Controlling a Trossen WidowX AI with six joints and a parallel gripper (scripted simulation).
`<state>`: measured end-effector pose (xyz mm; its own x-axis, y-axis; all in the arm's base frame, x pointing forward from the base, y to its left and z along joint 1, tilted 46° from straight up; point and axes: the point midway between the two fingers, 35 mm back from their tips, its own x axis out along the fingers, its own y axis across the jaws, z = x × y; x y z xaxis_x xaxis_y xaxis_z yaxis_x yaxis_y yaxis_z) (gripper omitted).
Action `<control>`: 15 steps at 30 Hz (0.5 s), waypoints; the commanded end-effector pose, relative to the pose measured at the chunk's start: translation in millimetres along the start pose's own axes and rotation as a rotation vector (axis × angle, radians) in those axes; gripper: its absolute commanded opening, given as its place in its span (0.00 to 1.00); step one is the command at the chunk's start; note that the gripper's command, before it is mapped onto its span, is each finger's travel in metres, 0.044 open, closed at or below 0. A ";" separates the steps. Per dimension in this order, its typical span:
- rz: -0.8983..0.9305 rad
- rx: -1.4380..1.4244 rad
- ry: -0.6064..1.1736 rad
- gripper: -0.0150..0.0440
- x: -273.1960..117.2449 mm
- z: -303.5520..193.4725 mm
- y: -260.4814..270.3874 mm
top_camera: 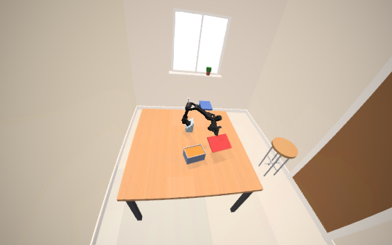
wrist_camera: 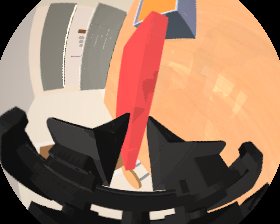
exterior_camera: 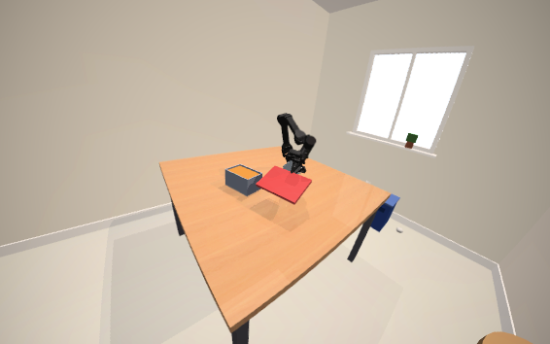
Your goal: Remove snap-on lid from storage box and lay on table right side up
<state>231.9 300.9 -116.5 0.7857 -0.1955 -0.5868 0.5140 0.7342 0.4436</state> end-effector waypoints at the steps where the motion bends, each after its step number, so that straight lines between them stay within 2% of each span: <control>1: 0.006 0.002 -0.002 0.25 1.7 0.3 -0.9; 15: 0.006 0.002 -0.003 0.25 9.1 0.4 -9.5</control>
<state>233.5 292.5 -125.0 0.7865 -0.1961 -0.5856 0.5135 0.7345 0.4437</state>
